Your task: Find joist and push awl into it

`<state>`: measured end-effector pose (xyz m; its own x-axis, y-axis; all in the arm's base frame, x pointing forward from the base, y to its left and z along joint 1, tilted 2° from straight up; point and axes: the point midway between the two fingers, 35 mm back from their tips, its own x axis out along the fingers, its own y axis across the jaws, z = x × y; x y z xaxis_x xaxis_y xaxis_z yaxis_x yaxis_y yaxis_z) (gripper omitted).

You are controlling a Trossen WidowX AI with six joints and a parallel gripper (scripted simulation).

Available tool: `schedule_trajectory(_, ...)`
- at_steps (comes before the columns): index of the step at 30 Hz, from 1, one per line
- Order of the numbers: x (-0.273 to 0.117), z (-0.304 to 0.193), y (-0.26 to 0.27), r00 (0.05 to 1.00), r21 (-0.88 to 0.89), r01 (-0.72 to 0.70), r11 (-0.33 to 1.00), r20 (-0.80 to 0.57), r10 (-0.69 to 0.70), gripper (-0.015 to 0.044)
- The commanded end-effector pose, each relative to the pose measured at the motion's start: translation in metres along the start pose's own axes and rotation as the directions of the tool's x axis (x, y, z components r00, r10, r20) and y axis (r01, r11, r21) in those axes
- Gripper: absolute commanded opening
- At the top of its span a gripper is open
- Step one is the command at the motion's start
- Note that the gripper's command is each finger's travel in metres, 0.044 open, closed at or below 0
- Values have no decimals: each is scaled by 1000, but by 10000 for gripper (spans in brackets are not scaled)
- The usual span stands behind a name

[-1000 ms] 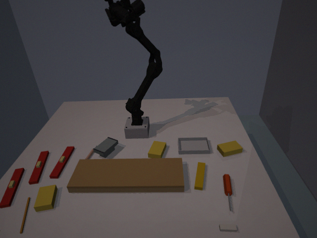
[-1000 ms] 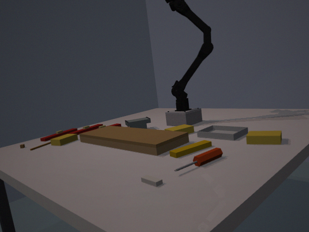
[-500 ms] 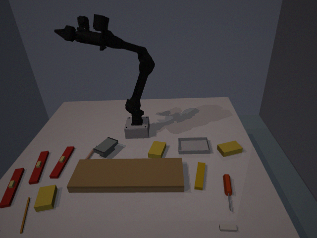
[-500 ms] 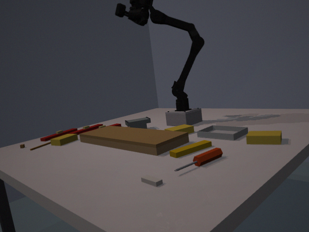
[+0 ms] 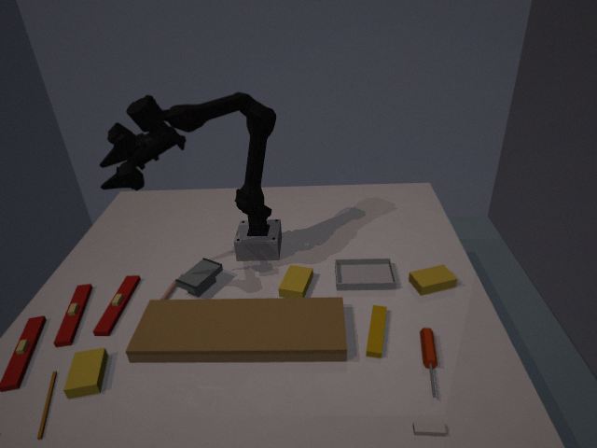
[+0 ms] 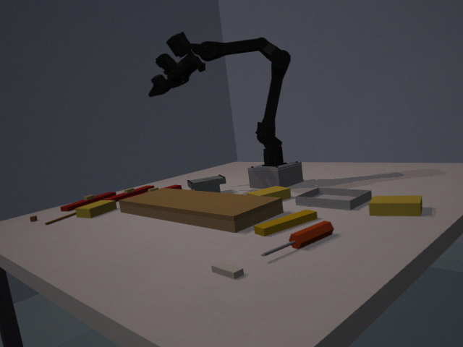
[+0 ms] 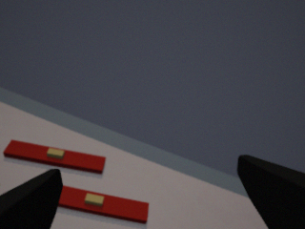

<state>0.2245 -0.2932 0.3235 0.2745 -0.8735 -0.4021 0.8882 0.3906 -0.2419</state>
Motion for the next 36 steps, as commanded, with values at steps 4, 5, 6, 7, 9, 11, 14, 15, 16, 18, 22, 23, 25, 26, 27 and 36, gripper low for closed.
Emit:
schedule_trajectory(4, 23, -107, 57, 920, -182, -237, 954, -357, 160, 440)
schedule_trajectory(5, 23, -122, 63, 896, -196, -273, 942, -408, 175, 440)
schedule_trajectory(6, 23, -138, 69, 869, -206, -309, 929, -458, 187, 440)
schedule_trajectory(7, 21, -153, 74, 839, -214, -344, 914, -507, 197, 440)
schedule_trajectory(9, 15, -185, 83, 766, -219, -417, 882, -607, 212, 440)
schedule_trajectory(11, 6, -218, 90, 676, -211, -490, 846, -704, 217, 440)
schedule_trajectory(14, -14, -264, 96, 519, -172, -587, 791, -830, 205, 440)
schedule_trajectory(15, -22, -278, 96, 462, -152, -614, 774, -865, 196, 440)
schedule_trajectory(16, -30, -289, 96, 413, -134, -635, 761, -891, 187, 440)
schedule_trajectory(18, -36, -297, 96, 374, -119, -650, 751, -910, 179, 440)
schedule_trajectory(22, -36, -297, 96, 374, -119, -650, 751, -910, 179, 440)
schedule_trajectory(23, -36, -297, 96, 374, -119, -650, 751, -910, 179, 440)
schedule_trajectory(25, -36, -297, 96, 374, -119, -650, 751, -910, 179, 440)
schedule_trajectory(26, -36, -297, 96, 374, -119, -650, 751, -910, 179, 440)
schedule_trajectory(27, -36, -297, 96, 374, -119, -650, 751, -910, 179, 440)
schedule_trajectory(36, -29, -292, 102, 374, -119, -650, 751, -910, 180, 440)
